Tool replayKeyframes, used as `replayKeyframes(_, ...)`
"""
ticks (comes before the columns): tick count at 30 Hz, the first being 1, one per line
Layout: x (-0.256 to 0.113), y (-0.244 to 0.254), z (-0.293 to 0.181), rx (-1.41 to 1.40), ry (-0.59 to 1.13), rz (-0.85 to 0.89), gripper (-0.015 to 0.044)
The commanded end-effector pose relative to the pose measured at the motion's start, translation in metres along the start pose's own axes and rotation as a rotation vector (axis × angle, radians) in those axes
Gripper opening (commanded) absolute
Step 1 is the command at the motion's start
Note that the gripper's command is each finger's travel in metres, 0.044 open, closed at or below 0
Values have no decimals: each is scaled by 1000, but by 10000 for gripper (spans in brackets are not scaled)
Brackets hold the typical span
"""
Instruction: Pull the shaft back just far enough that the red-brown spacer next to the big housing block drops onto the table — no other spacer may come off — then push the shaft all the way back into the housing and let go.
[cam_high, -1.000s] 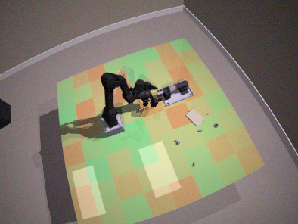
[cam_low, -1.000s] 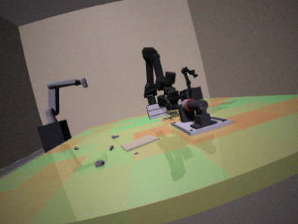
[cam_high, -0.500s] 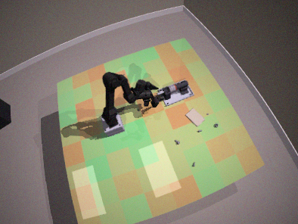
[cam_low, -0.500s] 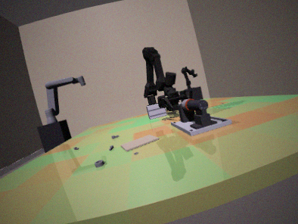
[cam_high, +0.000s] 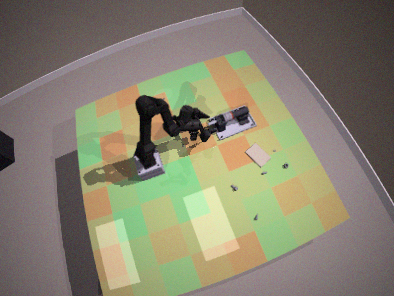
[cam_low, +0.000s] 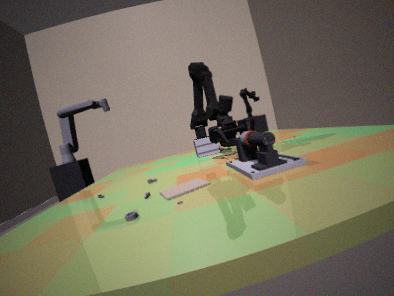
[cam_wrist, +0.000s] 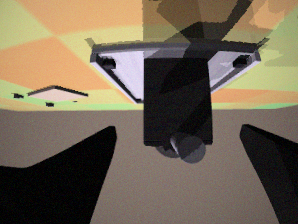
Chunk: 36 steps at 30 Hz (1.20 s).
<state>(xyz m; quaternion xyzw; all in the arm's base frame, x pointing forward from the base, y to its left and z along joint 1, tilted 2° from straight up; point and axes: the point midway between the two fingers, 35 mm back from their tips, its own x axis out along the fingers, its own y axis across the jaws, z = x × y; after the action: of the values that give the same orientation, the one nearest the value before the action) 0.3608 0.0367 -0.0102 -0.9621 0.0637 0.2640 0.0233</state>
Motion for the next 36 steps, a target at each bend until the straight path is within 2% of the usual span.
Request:
replayKeyframes(1,0,-1,0,-4,1,-5,440)
replayKeyframes(20,18,-1,-1,-4,2,-5,440)
replayKeyframes(36,18,-1,-1,-4,2,-5,440)
